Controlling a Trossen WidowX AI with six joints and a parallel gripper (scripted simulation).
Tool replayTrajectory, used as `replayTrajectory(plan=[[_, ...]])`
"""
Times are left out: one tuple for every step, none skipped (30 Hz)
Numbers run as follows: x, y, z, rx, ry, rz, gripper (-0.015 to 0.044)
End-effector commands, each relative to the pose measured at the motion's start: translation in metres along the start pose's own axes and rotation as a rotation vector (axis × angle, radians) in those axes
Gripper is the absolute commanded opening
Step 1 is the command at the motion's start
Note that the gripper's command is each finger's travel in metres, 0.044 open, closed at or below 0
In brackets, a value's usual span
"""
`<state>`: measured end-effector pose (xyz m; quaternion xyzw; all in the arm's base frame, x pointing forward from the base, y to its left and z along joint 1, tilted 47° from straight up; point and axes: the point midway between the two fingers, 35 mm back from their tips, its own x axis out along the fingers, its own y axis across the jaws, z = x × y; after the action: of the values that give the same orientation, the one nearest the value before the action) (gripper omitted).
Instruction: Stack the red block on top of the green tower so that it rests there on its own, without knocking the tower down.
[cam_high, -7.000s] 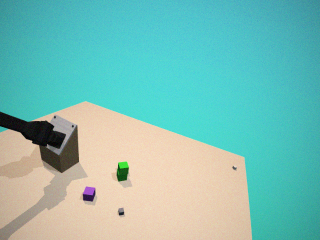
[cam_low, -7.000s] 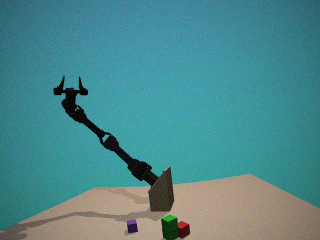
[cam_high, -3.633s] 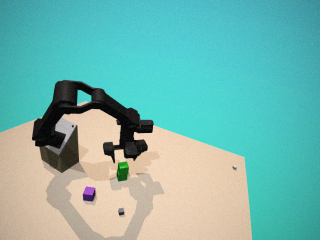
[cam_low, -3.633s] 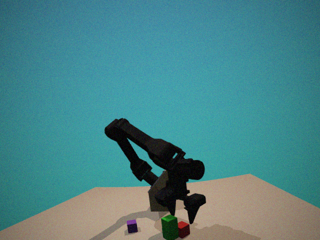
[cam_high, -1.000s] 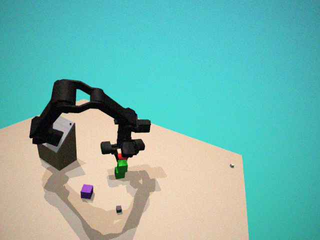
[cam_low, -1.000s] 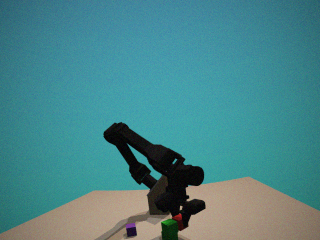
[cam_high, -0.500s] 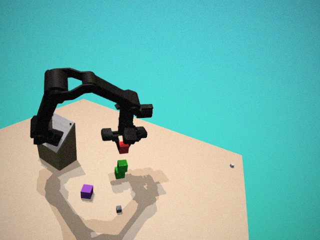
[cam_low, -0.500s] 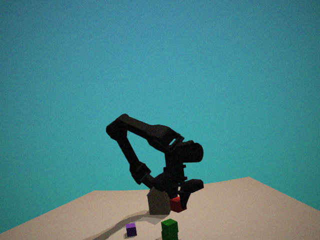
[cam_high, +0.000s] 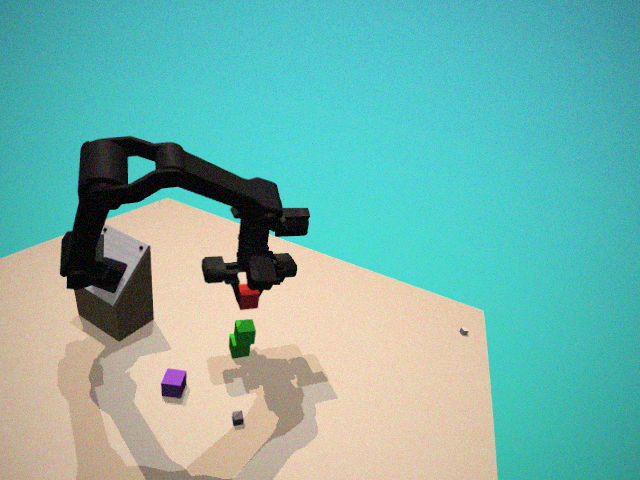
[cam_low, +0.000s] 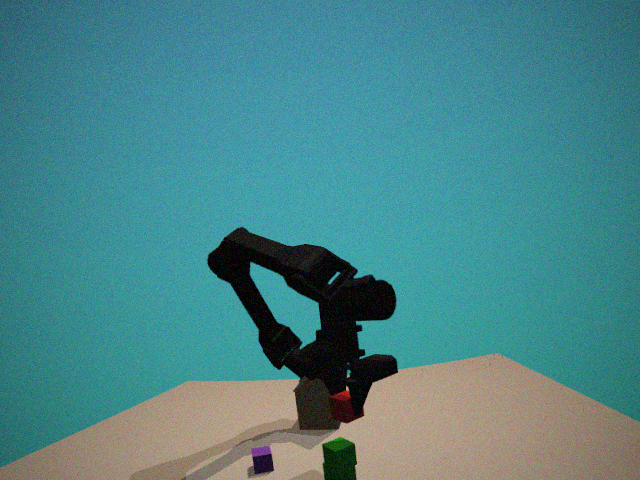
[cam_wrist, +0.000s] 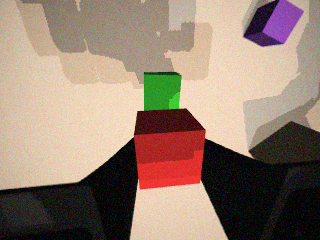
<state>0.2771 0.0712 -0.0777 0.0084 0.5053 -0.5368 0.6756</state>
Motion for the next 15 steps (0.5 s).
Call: replayTrajectory(plan=[[0.0, -0.005, 0.025, 0.006, -0.001, -0.003, 0.0], [0.001, -0.005, 0.026, 0.006, -0.001, -0.003, 0.0], [0.001, -0.005, 0.025, 0.006, -0.001, -0.003, 0.0], [0.001, -0.004, 0.025, 0.006, -0.001, -0.003, 0.0], [0.002, -0.004, 0.025, 0.006, -0.001, -0.003, 0.0], [0.005, -0.004, 0.024, 0.006, -0.001, -0.003, 0.0], [0.009, -0.004, 0.023, 0.006, -0.001, -0.003, 0.0], [0.012, -0.005, 0.022, 0.006, -0.002, -0.004, 0.0], [0.013, -0.005, 0.021, 0.006, -0.002, -0.004, 0.0], [0.013, -0.005, 0.021, 0.006, -0.002, -0.004, 0.0], [0.013, -0.005, 0.021, 0.006, -0.002, -0.004, 0.0], [0.014, -0.005, 0.021, 0.006, -0.002, -0.004, 0.0], [0.016, -0.004, 0.021, 0.006, -0.002, -0.004, 0.0], [0.019, -0.004, 0.022, 0.006, -0.002, -0.003, 0.0], [0.022, -0.004, 0.022, 0.006, -0.002, -0.004, 0.0]])
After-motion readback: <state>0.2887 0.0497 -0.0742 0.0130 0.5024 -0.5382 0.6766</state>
